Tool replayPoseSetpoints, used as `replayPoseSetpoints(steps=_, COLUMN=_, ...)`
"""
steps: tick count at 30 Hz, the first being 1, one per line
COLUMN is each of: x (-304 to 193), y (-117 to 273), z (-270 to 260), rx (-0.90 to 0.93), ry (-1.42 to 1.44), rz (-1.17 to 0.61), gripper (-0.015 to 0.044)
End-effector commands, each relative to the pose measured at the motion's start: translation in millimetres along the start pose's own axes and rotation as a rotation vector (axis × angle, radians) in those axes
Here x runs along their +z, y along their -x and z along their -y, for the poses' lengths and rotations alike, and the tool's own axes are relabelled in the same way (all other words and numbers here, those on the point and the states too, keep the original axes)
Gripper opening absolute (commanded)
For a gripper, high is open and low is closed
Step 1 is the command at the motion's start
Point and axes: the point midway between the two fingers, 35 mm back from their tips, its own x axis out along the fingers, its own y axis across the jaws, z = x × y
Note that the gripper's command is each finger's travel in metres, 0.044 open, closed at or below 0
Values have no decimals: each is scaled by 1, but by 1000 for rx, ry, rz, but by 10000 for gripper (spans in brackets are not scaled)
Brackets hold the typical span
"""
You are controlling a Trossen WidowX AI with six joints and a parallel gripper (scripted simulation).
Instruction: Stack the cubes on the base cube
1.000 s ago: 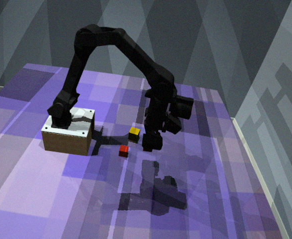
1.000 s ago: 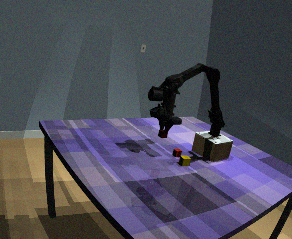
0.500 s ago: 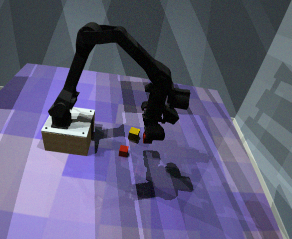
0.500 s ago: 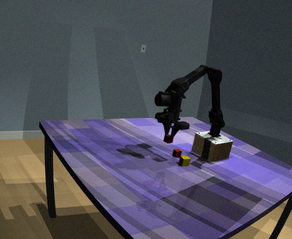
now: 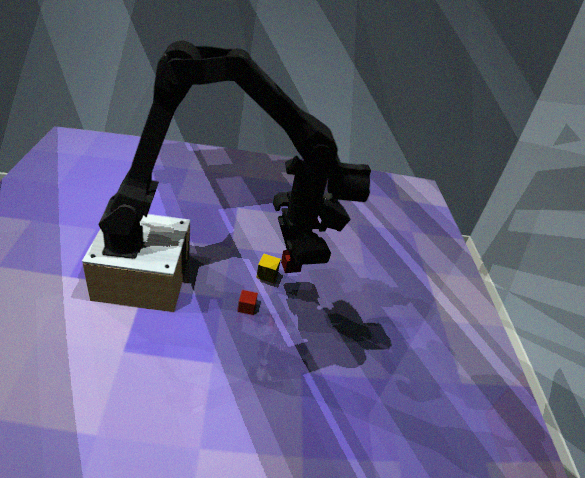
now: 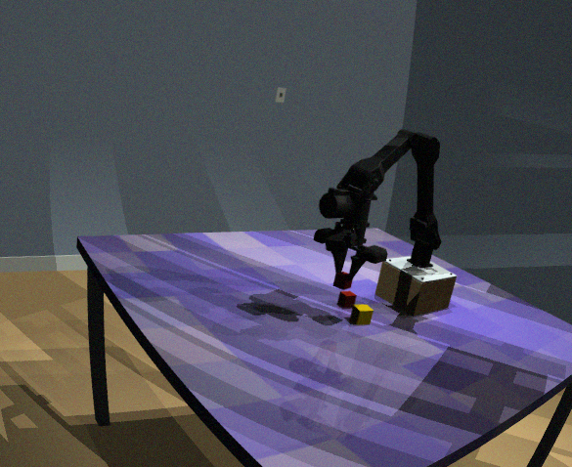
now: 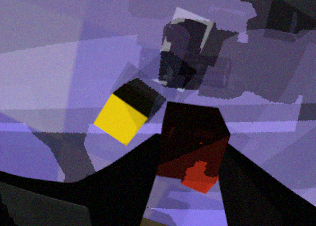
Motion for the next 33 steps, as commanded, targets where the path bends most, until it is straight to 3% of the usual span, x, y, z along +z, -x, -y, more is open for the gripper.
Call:
replayPoseSetpoints(steps=1, x=-2, y=-3, z=-16, rx=1, ry=56, rz=-2, gripper=105)
replayPoseSetpoints(steps=17, x=-6, y=-10, z=-65, rx=7, ry=224, rz=-1, gripper=105)
replayPoseSetpoints(steps=33, x=-6, y=-15, z=-67, rx=8, ry=232, rz=-1, gripper=105)
